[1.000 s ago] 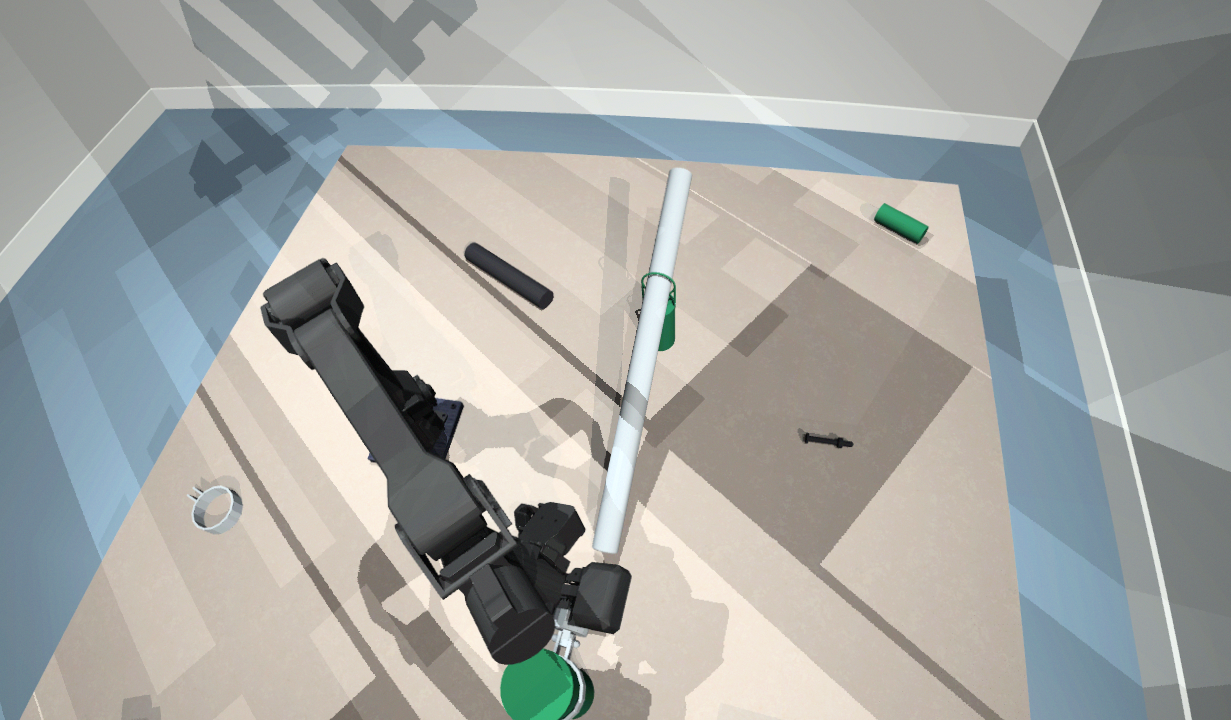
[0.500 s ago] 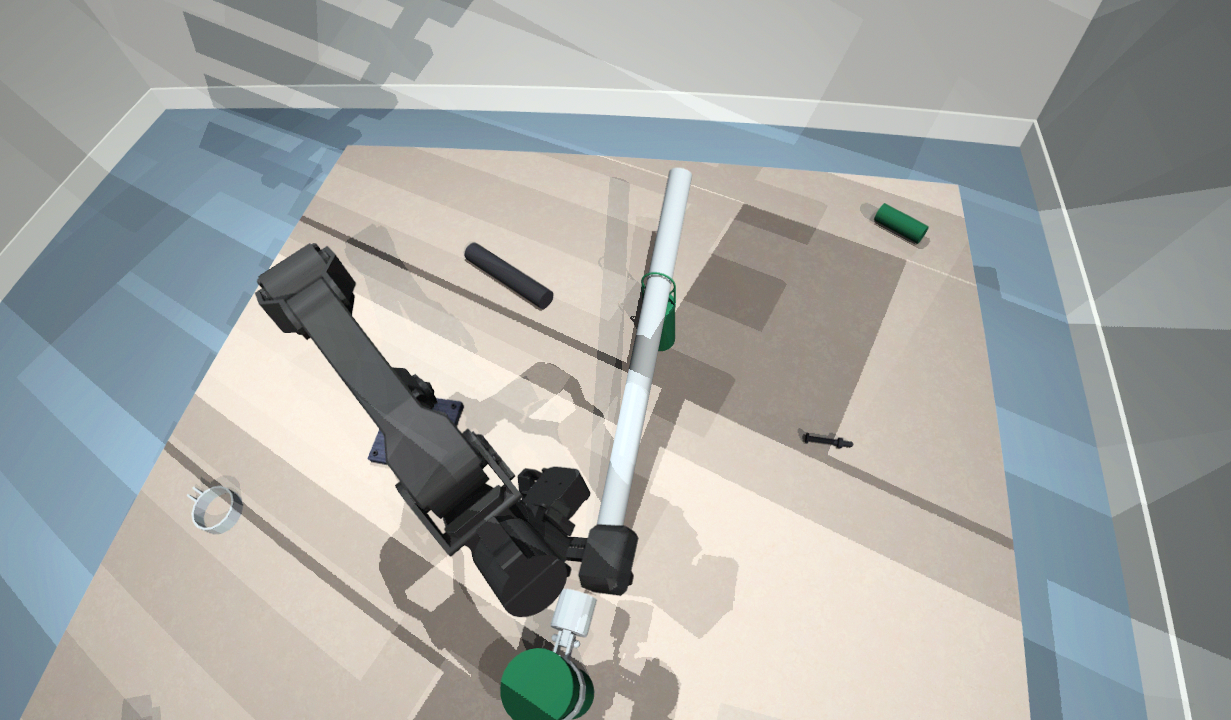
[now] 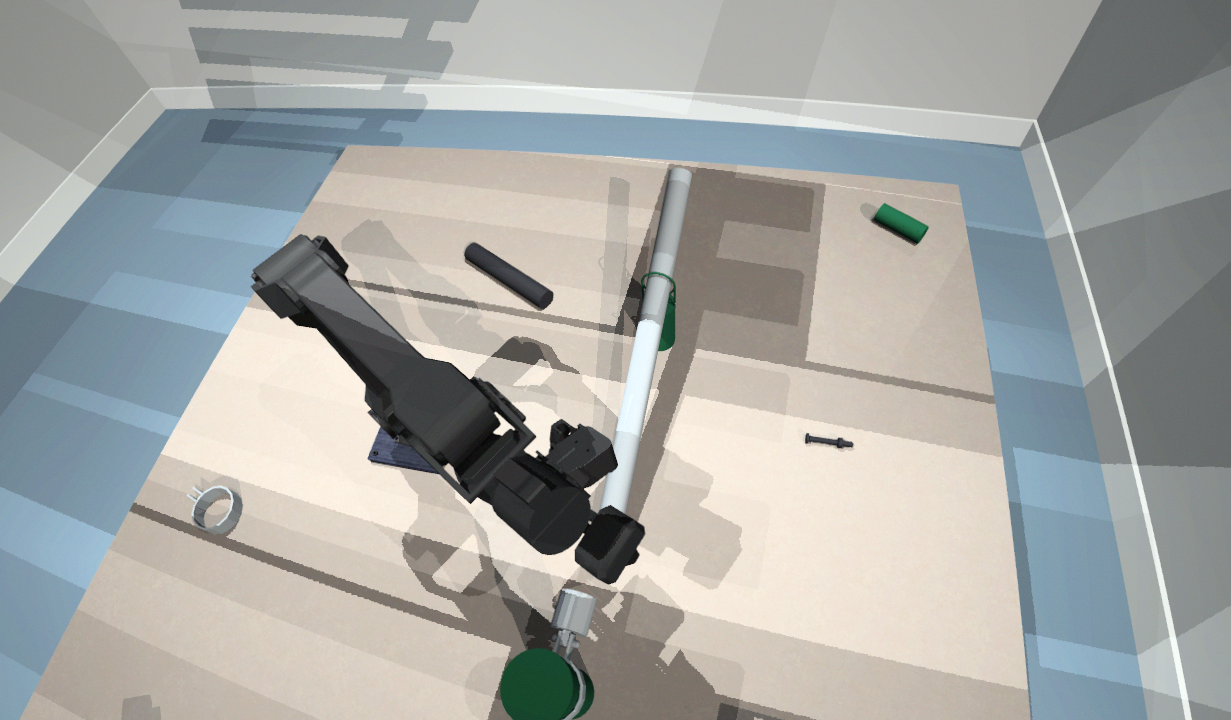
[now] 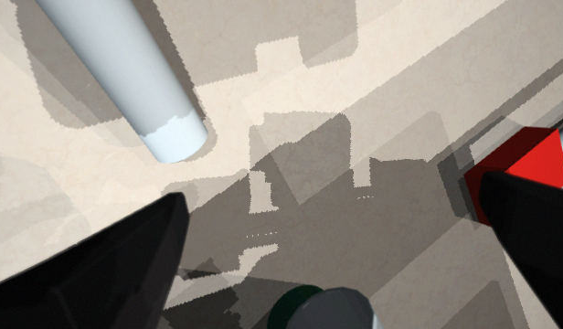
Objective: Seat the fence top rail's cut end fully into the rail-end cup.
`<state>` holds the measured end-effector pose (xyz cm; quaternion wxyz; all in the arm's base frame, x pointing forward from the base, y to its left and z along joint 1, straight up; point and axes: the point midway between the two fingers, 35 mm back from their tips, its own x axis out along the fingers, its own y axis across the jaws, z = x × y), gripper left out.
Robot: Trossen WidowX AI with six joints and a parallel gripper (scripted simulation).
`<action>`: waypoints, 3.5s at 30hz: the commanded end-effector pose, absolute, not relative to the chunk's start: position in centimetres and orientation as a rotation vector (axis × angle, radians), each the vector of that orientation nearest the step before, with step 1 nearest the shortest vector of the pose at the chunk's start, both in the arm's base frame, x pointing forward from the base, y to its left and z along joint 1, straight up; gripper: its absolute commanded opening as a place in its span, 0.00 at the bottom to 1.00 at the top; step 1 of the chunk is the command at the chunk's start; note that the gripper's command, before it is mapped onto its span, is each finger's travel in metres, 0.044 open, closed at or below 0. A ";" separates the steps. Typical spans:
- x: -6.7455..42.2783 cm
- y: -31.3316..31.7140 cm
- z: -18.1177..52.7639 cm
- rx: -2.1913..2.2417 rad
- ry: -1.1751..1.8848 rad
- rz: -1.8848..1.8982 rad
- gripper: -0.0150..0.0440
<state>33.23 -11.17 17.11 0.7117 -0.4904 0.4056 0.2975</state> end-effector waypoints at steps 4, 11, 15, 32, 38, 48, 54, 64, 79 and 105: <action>32.2 -5.7 22.1 -0.429 1.027 0.229 1.00; 31.1 -3.3 24.0 -0.123 1.035 0.037 1.00; 30.5 -2.4 24.8 0.026 1.028 -0.054 1.00; 30.4 -2.3 24.9 0.040 1.027 -0.063 1.00; 30.8 -1.8 24.2 0.173 1.072 -0.130 1.00; 32.3 1.5 19.7 0.878 1.247 -0.705 1.00; 32.6 3.3 17.3 1.178 1.222 -1.134 1.00; 32.6 3.4 17.2 1.186 1.220 -1.148 1.00; 32.7 3.4 14.4 1.186 1.220 -1.148 1.00; 32.9 3.4 10.5 1.186 1.219 -1.148 1.00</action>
